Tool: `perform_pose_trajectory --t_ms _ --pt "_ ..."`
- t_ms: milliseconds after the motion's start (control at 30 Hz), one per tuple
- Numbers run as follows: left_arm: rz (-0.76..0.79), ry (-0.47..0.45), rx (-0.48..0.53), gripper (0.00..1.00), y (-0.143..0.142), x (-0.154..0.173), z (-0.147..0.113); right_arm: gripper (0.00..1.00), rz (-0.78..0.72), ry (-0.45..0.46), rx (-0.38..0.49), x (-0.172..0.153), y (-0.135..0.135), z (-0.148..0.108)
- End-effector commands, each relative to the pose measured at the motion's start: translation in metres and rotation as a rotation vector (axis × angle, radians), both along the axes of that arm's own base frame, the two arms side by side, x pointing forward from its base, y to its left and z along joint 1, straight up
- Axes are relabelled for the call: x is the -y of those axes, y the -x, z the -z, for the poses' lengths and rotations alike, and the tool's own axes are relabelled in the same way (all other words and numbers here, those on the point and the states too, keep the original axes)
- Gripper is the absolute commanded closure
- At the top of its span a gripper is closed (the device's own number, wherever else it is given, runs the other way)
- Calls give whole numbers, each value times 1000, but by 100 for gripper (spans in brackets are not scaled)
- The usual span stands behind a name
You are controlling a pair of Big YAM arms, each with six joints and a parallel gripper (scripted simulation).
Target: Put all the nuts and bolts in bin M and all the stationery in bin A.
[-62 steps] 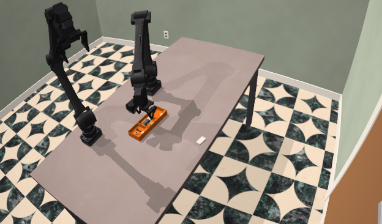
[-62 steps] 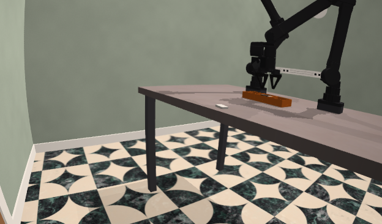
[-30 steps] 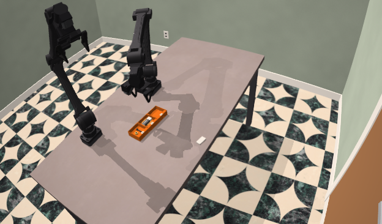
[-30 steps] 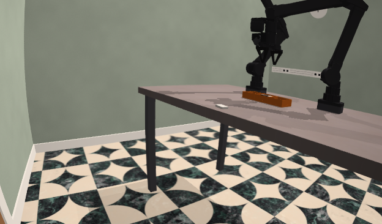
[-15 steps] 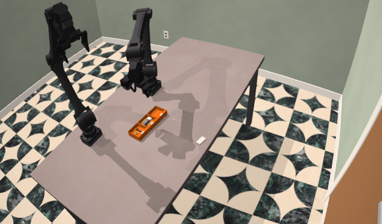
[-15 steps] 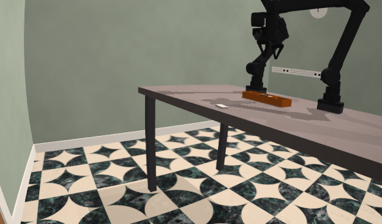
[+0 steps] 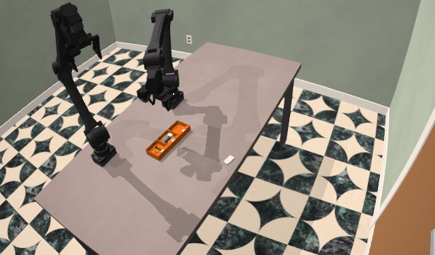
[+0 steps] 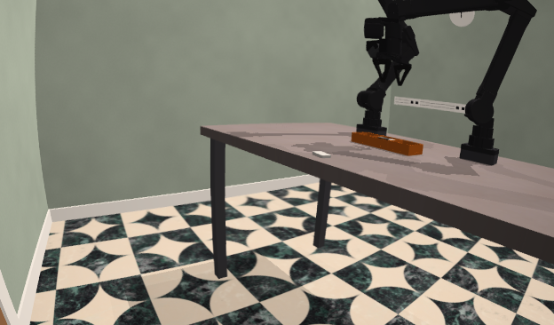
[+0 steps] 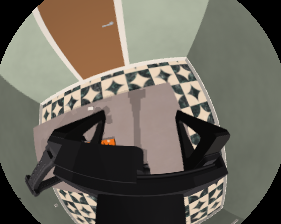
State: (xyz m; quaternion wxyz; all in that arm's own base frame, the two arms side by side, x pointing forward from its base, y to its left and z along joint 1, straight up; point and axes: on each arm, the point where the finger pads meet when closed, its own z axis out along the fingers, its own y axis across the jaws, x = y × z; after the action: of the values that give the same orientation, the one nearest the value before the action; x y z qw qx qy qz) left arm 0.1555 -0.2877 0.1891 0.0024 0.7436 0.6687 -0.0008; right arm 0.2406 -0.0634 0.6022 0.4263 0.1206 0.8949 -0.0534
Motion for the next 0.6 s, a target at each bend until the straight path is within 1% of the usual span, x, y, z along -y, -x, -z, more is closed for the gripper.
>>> perform_pose_trajectory --t_ms 0,300,333,367,400,433,467,500,533,567 --pt "0 26 15 0 -4 9 -11 0 -3 7 -3 0 6 -1" --pt "0 26 15 0 -4 9 -11 0 -3 7 -3 0 6 -1" --pt "0 1 1 0 0 7 0 0 -3 7 -3 0 6 -1" --pt "0 26 15 0 -4 9 -11 0 -3 7 -3 0 6 -1" --pt "0 26 15 0 -4 9 -11 0 -3 7 -3 0 6 -1" --pt "1 1 1 0 0 7 0 0 -3 7 -3 0 6 -1" --pt "0 26 15 0 -4 9 -11 0 -3 7 -3 0 6 -1" --pt "0 26 15 0 -4 9 -11 0 -3 7 -3 0 6 -1" --pt "1 1 1 0 0 7 1 0 -3 7 -3 0 6 -1" --pt "0 26 15 0 -4 9 -11 0 -3 7 -3 0 6 -1"
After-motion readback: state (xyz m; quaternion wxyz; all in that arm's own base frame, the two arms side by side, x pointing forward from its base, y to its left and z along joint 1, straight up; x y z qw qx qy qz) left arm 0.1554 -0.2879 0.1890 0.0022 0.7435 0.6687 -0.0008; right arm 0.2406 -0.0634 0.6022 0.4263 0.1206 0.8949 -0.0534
